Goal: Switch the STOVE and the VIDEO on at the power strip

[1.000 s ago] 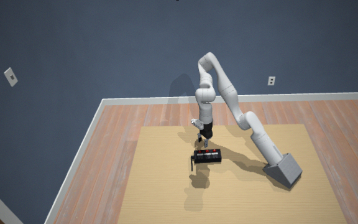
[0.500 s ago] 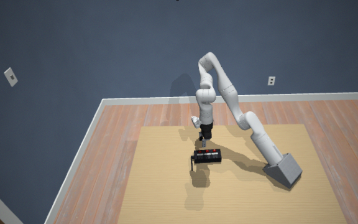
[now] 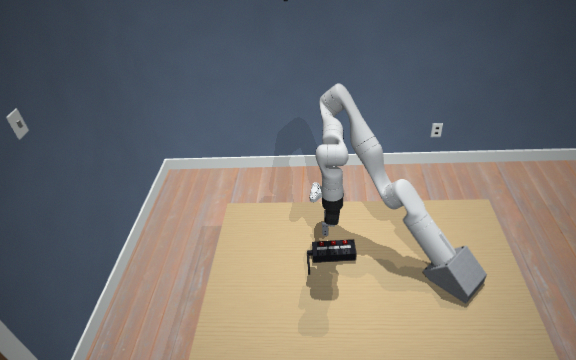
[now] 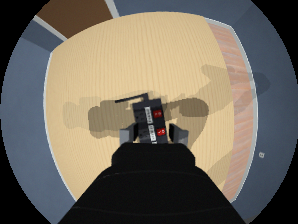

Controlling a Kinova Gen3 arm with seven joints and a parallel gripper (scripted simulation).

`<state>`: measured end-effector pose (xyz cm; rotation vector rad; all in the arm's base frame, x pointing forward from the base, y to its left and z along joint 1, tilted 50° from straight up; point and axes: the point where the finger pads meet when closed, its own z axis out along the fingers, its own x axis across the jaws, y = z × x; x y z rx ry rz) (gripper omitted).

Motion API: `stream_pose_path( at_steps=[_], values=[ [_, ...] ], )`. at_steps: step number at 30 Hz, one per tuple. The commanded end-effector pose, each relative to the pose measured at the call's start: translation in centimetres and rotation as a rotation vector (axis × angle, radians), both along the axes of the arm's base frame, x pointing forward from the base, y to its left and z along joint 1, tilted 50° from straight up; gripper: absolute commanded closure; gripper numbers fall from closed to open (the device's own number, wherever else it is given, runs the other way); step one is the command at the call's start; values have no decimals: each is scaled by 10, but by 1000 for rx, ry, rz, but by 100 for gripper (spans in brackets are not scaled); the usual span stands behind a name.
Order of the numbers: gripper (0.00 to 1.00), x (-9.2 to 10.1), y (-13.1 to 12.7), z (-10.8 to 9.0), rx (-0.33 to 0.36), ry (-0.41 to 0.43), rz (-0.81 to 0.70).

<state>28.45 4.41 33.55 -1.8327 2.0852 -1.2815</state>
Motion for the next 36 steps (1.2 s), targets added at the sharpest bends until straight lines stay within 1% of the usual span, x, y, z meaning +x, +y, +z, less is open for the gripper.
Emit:
stream_pose_path(
  at_steps=[1,7,9,24,26,36],
  values=[
    [0,0,-3,0,40,-41,-49],
    [0,-2,-11,0,160,-153,-187],
    [0,-2,-11,0,160,-153,-187],
    [0,-10,-28,-5,466,-438,-540],
    [0,-10,-28,-5,466,-438,-540],
    [0,-17,-37,-12,667,-625,-771]
  ],
)
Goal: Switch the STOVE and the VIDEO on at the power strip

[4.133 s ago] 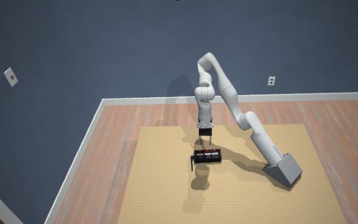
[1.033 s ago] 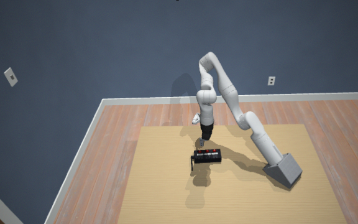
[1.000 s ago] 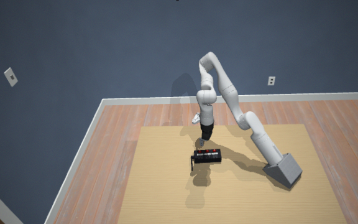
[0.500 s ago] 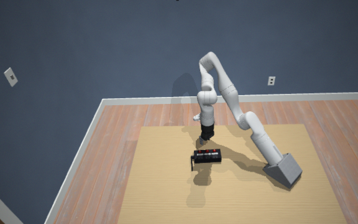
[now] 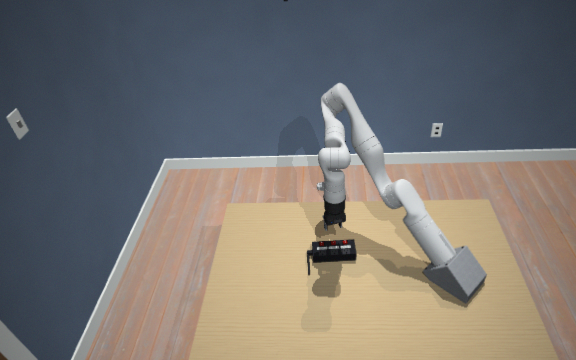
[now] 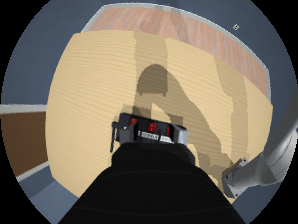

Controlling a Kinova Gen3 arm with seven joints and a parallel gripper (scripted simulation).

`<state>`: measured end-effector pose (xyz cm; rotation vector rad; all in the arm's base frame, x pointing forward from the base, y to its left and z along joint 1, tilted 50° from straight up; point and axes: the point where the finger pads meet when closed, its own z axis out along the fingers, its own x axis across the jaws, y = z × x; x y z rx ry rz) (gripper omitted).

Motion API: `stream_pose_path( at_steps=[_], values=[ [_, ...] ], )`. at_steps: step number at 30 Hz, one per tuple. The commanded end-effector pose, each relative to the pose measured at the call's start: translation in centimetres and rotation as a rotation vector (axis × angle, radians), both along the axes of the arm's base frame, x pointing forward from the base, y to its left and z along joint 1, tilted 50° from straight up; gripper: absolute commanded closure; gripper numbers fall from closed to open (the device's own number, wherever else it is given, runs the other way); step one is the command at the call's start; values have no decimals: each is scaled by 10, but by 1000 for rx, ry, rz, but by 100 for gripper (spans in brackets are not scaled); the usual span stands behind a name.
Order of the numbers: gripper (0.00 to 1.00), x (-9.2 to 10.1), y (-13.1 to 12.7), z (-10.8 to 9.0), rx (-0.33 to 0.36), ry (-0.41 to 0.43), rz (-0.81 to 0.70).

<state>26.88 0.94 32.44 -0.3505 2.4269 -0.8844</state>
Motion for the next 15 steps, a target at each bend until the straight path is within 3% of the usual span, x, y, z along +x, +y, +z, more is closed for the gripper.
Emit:
stream_pose_path(
  at_steps=[1,15],
  values=[
    [0,-2,-3,-1,39,-41,-49],
    [0,-9,-10,-11,266,-252,-311]
  ],
)
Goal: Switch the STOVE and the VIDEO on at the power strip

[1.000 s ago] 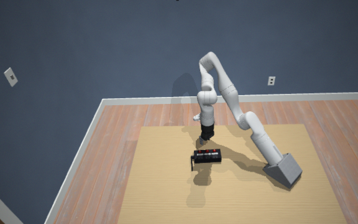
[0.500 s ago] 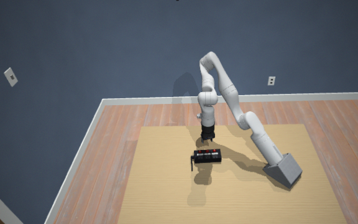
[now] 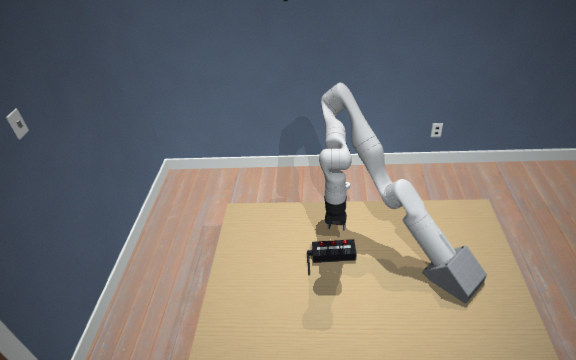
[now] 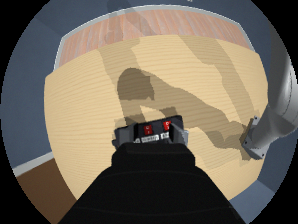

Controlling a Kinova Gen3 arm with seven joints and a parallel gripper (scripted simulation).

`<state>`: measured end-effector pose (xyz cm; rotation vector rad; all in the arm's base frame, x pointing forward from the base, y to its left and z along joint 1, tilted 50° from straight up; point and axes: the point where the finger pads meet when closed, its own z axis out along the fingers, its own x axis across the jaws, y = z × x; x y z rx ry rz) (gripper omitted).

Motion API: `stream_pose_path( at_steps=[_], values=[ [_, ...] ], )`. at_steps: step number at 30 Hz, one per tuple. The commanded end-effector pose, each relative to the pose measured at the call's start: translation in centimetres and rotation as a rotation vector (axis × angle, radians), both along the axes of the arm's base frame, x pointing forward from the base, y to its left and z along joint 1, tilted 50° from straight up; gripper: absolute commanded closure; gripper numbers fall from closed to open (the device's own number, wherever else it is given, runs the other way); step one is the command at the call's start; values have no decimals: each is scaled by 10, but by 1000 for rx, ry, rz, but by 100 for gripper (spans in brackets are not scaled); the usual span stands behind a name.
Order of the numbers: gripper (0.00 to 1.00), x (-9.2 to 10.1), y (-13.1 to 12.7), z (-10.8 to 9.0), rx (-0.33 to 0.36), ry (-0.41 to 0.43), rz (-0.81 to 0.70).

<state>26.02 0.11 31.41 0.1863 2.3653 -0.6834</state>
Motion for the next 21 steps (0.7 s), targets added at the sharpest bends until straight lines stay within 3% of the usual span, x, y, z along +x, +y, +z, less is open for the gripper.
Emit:
stream_pose_path(
  at_steps=[1,21],
  values=[
    [0,-1,-2,-2,36,-38,-45],
    [0,-9,-6,-17,327,-309,-382]
  ],
)
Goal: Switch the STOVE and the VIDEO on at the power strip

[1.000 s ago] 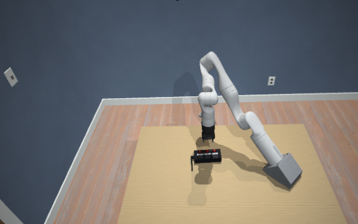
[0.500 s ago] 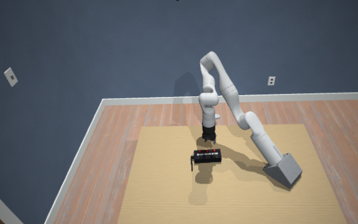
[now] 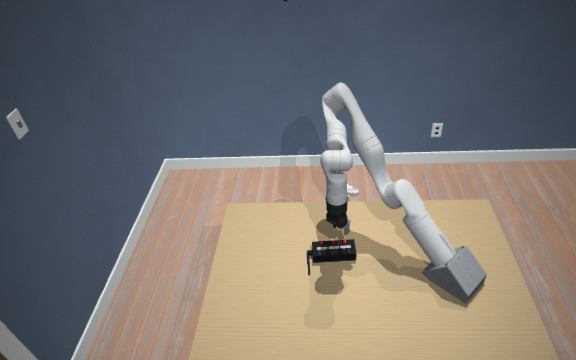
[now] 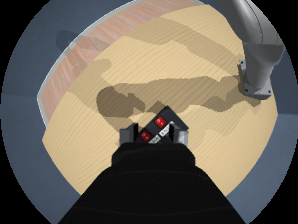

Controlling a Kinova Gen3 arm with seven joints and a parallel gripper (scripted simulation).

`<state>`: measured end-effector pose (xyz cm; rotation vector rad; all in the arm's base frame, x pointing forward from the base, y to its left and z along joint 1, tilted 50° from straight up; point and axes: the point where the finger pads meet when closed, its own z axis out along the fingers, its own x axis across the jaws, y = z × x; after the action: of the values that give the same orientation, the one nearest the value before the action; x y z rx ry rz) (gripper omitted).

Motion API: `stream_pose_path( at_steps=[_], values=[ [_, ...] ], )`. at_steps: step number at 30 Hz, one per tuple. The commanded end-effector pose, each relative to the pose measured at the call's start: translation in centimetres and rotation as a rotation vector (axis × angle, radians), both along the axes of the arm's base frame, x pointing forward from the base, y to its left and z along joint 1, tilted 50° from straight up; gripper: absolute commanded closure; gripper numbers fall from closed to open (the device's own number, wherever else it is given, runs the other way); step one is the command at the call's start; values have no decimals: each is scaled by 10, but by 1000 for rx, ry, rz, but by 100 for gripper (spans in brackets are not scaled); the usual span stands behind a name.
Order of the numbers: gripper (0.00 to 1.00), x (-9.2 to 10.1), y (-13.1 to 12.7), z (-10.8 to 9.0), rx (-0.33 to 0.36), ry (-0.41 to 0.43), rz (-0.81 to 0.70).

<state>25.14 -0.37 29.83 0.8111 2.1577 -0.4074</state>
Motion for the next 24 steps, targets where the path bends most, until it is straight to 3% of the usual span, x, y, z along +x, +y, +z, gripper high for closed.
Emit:
stream_pose_path(
  at_steps=[1,24],
  values=[
    [0,-1,-1,-2,28,-30,-36],
    [0,-4,0,-13,250,-237,-292]
  ],
)
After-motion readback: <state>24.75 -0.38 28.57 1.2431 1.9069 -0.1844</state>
